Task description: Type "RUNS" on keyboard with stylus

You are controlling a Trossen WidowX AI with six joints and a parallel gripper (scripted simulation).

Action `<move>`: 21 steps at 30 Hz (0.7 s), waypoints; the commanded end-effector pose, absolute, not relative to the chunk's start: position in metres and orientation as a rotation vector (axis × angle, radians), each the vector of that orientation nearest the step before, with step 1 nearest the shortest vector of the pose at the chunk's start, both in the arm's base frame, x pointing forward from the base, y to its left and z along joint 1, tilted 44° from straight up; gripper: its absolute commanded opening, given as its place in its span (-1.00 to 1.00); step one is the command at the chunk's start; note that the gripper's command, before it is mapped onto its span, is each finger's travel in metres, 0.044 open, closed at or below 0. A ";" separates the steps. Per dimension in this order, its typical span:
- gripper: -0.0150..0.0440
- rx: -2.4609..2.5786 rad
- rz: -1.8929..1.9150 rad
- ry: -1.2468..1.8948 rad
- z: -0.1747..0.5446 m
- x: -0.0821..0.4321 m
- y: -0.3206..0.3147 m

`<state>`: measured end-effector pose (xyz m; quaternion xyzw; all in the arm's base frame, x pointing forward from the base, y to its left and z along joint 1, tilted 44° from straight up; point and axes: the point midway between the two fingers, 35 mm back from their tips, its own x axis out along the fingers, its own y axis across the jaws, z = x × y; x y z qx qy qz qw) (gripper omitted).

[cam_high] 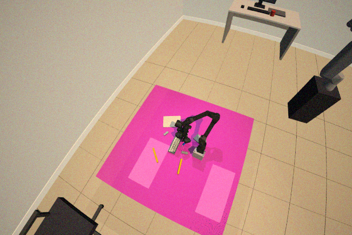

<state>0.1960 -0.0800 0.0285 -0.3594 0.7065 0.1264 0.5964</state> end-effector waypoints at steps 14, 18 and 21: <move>0.02 -1.141 0.678 1.448 0.027 0.162 -0.095; 0.02 -1.141 0.678 1.448 0.027 0.162 -0.096; 0.02 -1.142 0.677 1.448 0.025 0.161 -0.098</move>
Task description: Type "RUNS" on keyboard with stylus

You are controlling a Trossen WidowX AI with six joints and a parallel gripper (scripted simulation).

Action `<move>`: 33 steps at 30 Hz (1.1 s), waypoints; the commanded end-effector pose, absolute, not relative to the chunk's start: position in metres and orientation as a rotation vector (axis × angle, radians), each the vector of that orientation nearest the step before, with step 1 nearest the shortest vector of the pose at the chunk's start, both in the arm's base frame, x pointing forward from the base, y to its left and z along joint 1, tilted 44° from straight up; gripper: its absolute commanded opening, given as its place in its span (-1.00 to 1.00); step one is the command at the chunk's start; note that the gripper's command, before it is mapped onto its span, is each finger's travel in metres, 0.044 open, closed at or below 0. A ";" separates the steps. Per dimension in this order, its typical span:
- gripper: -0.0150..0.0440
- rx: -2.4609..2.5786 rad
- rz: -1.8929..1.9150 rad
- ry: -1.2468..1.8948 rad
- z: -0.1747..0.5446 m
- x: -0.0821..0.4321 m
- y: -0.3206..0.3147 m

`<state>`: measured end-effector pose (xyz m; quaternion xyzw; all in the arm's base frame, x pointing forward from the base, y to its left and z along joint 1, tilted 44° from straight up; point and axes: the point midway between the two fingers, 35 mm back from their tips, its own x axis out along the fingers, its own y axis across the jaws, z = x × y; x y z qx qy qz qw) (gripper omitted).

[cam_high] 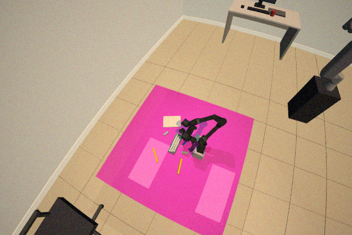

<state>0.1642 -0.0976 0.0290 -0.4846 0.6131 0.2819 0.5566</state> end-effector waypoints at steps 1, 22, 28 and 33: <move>0.02 -1.142 0.677 1.448 0.024 0.161 -0.098; 0.02 -1.142 0.677 1.449 0.015 0.161 -0.108; 0.02 -1.142 0.677 1.449 0.011 0.160 -0.111; 0.02 -1.142 0.677 1.449 0.009 0.160 -0.113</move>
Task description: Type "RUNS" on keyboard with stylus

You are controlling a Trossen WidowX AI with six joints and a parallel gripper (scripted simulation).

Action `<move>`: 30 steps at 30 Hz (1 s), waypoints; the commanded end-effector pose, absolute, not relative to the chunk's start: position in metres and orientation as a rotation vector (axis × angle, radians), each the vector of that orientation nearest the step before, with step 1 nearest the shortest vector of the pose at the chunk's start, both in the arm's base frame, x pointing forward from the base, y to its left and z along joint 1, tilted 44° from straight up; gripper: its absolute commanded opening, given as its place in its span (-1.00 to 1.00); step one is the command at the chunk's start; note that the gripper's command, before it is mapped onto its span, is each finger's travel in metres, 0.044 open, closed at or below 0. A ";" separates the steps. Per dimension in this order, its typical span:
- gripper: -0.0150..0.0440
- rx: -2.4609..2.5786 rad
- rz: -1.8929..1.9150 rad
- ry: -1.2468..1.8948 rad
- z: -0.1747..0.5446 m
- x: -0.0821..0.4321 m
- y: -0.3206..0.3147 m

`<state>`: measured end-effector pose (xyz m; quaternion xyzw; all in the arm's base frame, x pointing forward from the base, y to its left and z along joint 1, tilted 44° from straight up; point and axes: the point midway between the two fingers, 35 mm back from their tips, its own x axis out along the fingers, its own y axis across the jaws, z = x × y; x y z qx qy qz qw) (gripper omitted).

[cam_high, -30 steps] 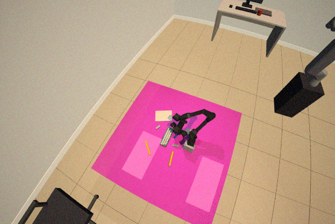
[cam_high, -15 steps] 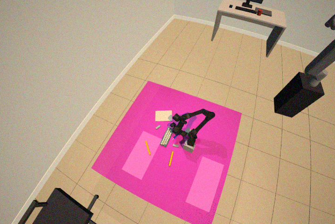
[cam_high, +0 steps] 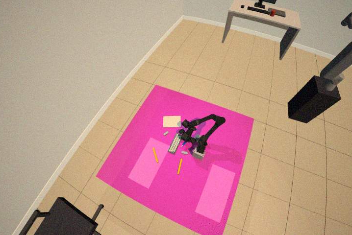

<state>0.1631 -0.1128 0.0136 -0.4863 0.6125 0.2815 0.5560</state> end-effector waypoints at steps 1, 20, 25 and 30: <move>0.02 -1.142 0.677 1.449 0.009 0.160 -0.113; 0.02 -1.143 0.677 1.450 -0.001 0.158 -0.123; 0.02 -1.143 0.677 1.450 -0.004 0.157 -0.125; 0.02 -1.143 0.677 1.450 -0.007 0.157 -0.128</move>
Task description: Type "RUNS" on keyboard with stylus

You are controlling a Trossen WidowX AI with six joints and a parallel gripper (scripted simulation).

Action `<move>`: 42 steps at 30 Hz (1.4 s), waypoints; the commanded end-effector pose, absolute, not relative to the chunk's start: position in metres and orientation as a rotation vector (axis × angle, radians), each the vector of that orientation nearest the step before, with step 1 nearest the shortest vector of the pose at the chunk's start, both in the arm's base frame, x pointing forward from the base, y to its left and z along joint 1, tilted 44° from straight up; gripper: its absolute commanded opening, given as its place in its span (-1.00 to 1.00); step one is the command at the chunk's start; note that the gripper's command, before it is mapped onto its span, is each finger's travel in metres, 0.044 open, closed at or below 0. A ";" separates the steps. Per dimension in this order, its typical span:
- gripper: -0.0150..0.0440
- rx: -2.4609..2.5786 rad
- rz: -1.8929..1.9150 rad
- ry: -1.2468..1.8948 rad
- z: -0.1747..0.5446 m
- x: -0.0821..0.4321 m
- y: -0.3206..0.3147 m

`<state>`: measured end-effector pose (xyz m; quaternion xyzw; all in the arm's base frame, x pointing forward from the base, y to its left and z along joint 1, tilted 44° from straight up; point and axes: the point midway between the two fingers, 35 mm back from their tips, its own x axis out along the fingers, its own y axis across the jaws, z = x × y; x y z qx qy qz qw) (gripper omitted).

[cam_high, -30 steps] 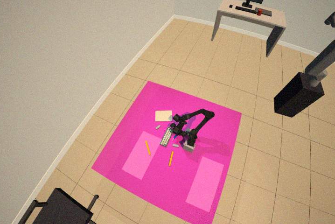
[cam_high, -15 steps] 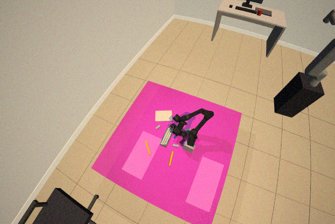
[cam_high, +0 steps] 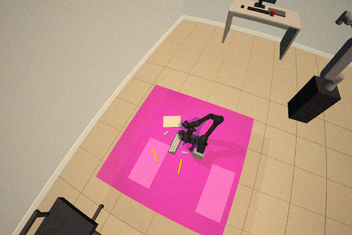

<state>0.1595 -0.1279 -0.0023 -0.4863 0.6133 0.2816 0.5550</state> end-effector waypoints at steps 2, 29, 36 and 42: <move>0.02 -1.143 0.677 1.450 -0.008 0.157 -0.129; 0.02 -1.143 0.677 1.451 -0.016 0.155 -0.137; -0.47 -1.144 0.671 1.454 -0.015 0.156 -0.138; -0.49 -1.144 0.671 1.454 -0.015 0.156 -0.138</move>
